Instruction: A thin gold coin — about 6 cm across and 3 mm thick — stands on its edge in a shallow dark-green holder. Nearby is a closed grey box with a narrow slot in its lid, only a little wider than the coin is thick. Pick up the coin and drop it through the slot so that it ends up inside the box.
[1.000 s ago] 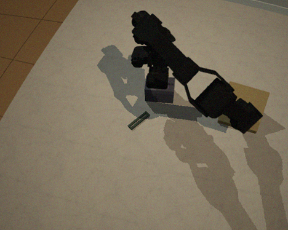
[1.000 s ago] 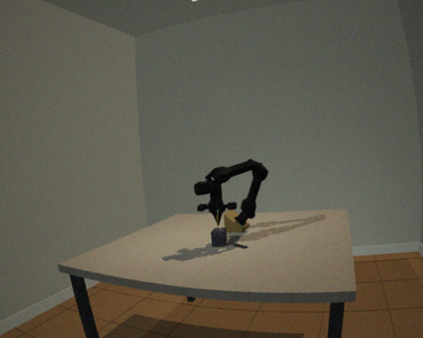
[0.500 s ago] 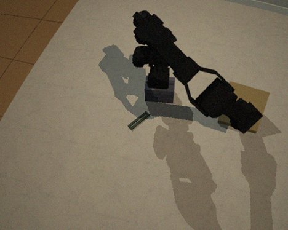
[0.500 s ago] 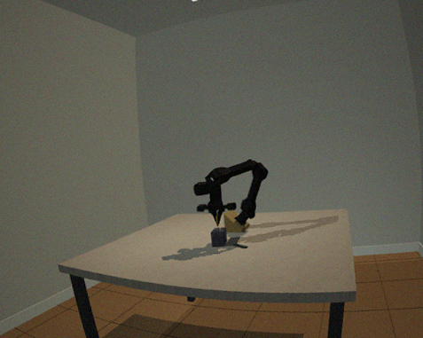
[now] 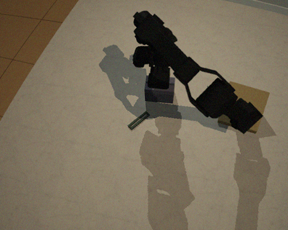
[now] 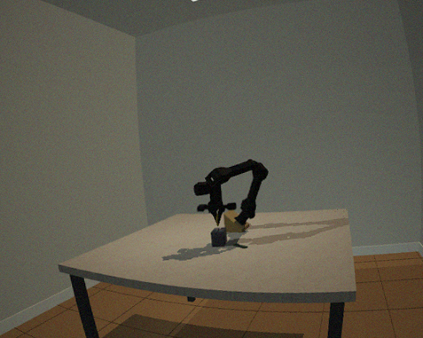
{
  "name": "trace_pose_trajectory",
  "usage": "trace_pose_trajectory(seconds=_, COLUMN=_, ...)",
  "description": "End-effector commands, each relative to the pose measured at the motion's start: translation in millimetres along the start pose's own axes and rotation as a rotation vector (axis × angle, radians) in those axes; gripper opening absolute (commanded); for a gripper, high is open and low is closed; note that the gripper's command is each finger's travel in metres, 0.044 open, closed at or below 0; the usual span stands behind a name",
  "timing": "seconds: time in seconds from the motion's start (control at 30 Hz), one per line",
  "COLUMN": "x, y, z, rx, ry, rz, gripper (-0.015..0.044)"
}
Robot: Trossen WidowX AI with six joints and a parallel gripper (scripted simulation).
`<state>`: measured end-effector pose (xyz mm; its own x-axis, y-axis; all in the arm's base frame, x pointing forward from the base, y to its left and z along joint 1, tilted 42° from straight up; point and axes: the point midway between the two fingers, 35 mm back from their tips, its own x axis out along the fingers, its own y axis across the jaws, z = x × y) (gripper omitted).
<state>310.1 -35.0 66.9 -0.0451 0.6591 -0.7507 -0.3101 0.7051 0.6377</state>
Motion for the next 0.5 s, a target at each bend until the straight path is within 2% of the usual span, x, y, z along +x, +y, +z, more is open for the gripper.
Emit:
trace_pose_trajectory(seconds=0.0, x=1.3, y=-0.1, z=0.3, rx=-0.001, ry=0.000, rz=0.000, gripper=0.0000)
trace_pose_trajectory(seconds=0.47, x=8.0, y=1.7, z=-0.3, rx=0.000, ry=0.000, rz=0.000, gripper=0.0000)
